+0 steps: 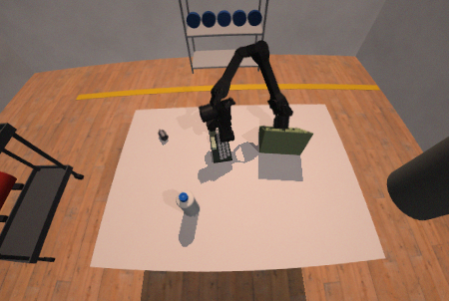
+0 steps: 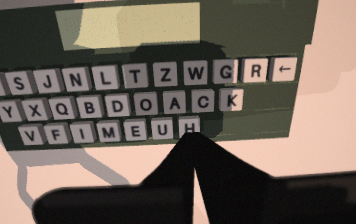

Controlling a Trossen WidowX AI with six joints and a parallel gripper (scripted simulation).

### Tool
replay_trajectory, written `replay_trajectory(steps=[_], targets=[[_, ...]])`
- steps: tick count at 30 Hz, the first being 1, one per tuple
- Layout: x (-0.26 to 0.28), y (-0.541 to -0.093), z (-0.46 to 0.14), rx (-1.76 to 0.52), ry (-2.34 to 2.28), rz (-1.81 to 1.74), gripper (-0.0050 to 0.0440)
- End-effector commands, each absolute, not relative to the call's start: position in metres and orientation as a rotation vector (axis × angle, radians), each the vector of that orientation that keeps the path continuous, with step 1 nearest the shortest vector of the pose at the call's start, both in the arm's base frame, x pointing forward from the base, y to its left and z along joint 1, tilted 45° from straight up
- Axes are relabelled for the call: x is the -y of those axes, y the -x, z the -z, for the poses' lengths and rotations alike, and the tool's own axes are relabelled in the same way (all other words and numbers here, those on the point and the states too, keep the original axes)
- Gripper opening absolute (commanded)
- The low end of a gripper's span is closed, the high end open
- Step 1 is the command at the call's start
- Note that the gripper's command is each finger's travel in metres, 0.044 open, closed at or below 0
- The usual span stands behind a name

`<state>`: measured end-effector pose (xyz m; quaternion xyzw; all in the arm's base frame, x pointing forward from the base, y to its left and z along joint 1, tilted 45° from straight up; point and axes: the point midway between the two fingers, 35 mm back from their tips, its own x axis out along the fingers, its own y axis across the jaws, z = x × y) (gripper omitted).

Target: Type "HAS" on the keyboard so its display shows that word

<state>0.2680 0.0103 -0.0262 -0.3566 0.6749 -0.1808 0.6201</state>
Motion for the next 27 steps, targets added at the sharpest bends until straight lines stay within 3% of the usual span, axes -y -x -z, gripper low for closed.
replay_trajectory(steps=[1, 27], targets=[[-0.0058, -0.2683, 0.0300, -1.552, 0.824, 0.415, -0.0050], [-0.0005, -0.2719, 0.0352, -1.538, 0.810, 0.414, -0.0050]])
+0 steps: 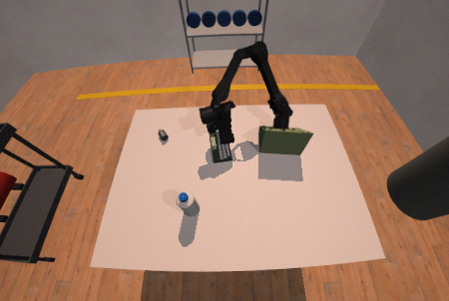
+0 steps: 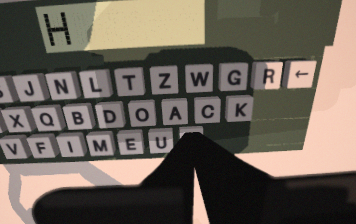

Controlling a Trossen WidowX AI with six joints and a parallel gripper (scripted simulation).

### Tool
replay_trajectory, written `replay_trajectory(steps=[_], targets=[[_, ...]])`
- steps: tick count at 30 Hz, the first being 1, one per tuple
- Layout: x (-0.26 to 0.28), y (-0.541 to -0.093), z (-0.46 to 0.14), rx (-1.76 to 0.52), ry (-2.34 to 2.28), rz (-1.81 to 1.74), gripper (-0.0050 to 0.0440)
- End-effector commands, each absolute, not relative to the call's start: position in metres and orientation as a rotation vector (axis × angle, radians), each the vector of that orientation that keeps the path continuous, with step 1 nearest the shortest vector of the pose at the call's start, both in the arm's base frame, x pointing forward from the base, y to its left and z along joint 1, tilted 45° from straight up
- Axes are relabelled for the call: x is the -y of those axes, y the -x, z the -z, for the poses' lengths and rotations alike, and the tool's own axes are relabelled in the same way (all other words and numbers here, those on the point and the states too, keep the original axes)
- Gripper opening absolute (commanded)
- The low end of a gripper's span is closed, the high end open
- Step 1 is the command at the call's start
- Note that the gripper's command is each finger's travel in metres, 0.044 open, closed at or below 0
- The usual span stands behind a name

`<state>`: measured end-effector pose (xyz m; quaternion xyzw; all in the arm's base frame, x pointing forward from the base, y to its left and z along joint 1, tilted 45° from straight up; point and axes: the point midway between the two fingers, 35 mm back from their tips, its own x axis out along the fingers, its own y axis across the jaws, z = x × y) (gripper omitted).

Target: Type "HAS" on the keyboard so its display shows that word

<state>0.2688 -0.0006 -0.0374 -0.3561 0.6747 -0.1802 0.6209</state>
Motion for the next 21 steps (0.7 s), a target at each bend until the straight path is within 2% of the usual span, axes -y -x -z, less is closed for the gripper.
replay_trajectory(steps=[1, 21], targets=[[-0.0005, -0.2719, 0.0352, -1.538, 0.810, 0.414, -0.0050], [0.0004, -0.2720, 0.0361, -1.538, 0.810, 0.414, -0.0050]])
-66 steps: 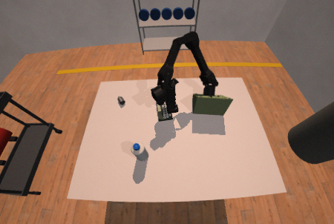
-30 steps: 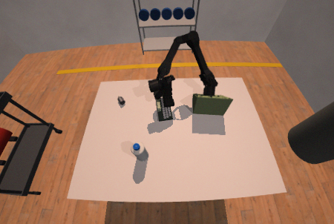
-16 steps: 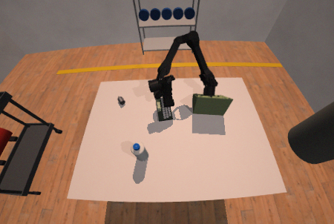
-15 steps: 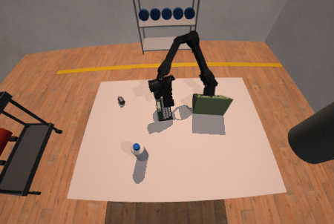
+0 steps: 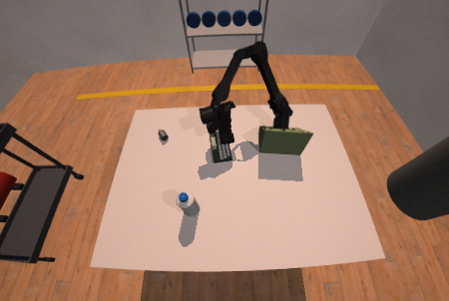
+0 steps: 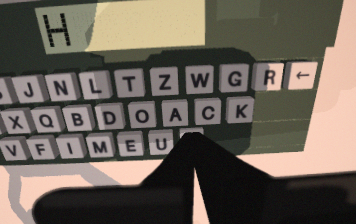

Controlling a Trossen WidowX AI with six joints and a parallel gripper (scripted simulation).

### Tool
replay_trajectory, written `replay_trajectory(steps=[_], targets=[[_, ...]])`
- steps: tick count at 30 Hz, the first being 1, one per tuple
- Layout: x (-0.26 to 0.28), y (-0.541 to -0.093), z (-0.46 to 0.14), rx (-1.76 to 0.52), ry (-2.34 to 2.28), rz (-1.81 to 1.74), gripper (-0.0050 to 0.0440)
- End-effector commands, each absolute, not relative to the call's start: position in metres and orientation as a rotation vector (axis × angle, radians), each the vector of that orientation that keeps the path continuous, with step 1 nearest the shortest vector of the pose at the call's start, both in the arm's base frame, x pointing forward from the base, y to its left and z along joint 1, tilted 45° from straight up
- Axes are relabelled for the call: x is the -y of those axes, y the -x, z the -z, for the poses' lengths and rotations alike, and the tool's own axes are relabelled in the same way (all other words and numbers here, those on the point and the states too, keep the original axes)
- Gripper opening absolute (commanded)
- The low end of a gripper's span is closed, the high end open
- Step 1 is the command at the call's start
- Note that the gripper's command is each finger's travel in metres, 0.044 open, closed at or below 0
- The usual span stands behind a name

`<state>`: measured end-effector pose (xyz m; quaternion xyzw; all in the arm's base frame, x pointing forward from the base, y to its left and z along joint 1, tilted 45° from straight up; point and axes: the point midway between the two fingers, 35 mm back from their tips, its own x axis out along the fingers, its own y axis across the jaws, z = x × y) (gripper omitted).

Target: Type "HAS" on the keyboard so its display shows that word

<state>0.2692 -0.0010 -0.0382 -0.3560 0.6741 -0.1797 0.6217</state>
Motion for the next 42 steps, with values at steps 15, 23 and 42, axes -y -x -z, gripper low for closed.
replay_trajectory(steps=[15, 23, 42], targets=[[-0.027, -0.274, 0.009, -1.525, 0.795, 0.411, -0.0050], [-0.035, -0.287, 0.022, -1.538, 0.810, 0.414, -0.0050], [-0.012, -0.283, 0.042, -1.552, 0.824, 0.415, -0.0050]])
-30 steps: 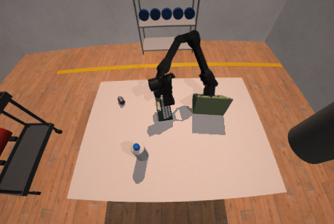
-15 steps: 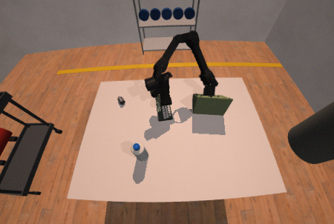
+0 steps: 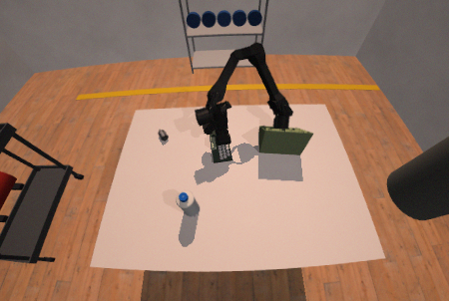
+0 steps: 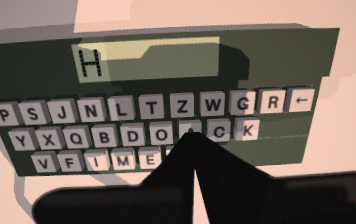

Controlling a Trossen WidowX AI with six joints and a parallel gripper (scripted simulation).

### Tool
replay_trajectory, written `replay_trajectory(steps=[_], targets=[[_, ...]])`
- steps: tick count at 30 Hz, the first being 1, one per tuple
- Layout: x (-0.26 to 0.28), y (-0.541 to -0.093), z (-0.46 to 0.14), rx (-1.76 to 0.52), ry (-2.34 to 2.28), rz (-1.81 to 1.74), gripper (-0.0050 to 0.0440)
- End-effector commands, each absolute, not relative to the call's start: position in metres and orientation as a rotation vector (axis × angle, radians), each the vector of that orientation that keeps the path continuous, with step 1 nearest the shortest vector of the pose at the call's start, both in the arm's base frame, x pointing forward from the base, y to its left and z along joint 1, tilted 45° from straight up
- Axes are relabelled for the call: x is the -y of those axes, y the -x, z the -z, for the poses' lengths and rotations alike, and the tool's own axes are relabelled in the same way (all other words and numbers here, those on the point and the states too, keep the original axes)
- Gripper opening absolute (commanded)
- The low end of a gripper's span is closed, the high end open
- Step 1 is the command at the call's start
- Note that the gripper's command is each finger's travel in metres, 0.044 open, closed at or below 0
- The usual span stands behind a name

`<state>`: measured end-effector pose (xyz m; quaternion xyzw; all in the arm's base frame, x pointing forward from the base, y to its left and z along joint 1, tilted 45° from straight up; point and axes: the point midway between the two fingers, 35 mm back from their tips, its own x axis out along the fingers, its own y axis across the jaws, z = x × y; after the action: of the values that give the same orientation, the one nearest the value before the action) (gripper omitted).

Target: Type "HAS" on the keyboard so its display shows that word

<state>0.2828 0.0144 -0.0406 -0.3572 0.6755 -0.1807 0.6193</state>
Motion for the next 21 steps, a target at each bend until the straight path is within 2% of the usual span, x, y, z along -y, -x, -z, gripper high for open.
replay_trajectory(steps=[1, 21], targets=[[-0.0112, -0.2832, 0.0435, -1.553, 0.822, 0.414, -0.0050], [-0.0102, -0.2870, 0.0439, -1.538, 0.810, 0.414, -0.0050]])
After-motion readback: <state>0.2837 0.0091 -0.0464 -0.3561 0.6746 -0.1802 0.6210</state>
